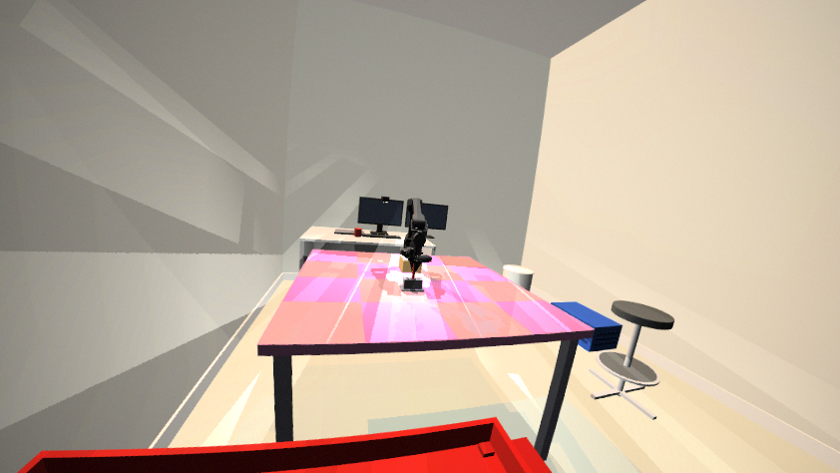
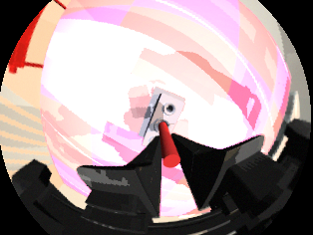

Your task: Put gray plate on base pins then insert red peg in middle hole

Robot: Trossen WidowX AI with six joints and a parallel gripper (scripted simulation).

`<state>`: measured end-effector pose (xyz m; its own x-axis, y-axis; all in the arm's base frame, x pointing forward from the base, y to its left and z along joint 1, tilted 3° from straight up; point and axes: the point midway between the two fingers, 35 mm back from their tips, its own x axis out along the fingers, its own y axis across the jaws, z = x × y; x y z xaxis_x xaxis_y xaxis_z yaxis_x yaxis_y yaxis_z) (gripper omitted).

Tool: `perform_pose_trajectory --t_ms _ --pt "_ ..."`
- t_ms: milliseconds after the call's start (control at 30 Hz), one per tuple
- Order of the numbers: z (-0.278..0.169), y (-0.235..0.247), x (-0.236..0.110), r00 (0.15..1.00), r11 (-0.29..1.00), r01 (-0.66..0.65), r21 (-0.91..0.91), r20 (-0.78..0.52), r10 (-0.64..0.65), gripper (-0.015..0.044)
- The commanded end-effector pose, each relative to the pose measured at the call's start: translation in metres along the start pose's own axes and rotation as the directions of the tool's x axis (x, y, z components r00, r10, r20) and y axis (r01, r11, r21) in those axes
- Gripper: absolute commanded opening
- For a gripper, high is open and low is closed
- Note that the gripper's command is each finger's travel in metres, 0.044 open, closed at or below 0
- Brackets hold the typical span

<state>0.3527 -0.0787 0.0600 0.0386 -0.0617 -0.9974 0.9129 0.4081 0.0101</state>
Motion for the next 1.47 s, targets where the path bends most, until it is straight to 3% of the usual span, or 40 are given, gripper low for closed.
perform_pose_trajectory --t_ms 0,133,1433 --pt "0.0 0.0 0.0 1.0 1.0 0.0 0.0 0.0 0.0 0.0053" --pt "0.0 0.0 0.0 1.0 1.0 0.0 0.0 0.0 0.0 0.015" --pt "-0.002 -0.004 -0.016 1.0 1.0 -0.001 -0.004 -0.002 0.001 0.015"
